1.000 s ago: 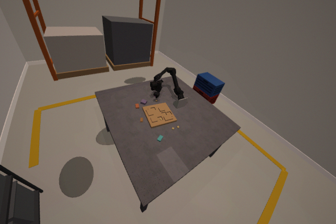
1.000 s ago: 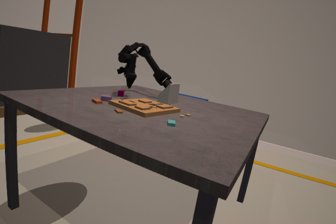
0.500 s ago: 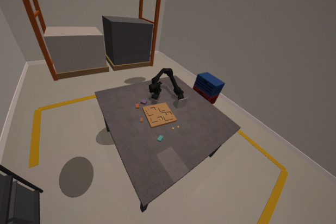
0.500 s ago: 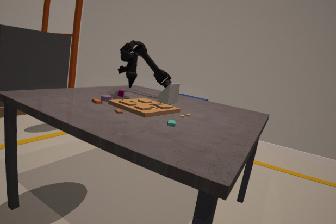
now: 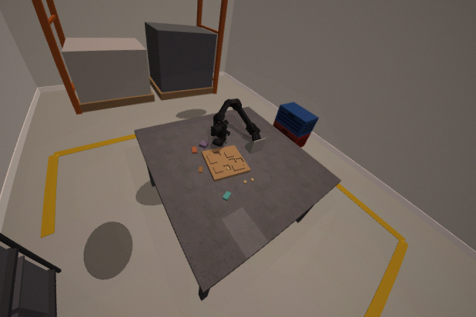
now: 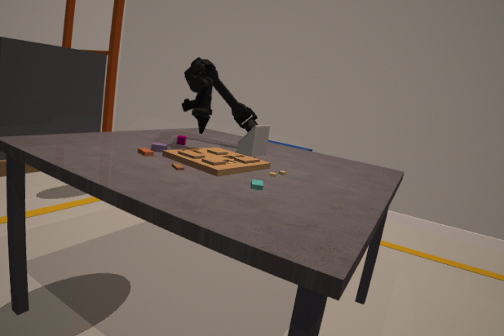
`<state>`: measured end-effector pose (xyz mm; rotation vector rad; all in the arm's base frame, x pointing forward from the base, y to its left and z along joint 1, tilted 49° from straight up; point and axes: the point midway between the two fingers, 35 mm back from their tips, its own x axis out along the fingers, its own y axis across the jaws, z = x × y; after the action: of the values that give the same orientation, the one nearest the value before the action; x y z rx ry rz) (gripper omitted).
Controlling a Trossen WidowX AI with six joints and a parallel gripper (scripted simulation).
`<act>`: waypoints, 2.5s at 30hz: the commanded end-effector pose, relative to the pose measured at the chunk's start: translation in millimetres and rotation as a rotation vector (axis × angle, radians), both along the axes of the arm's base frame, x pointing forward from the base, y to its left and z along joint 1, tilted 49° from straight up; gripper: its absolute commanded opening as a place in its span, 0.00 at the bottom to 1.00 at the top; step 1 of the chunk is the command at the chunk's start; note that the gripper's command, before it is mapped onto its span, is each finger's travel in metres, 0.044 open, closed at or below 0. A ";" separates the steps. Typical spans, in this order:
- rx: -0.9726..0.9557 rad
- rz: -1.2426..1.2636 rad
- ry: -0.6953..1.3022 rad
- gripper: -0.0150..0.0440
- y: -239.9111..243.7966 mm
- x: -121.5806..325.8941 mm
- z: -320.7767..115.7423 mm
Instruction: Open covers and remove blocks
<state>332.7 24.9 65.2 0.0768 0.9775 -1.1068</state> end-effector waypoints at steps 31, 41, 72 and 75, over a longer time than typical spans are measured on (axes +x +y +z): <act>-0.001 -0.260 -0.279 0.25 105.2 9.0 -134.5; -0.001 -0.260 -0.279 0.25 87.5 12.3 -150.9; -0.003 -0.260 -0.280 0.25 59.7 14.2 -176.2; -0.004 -0.260 -0.280 0.25 58.7 15.1 -175.6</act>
<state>347.1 85.6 -110.4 0.3598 0.7263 -1.2962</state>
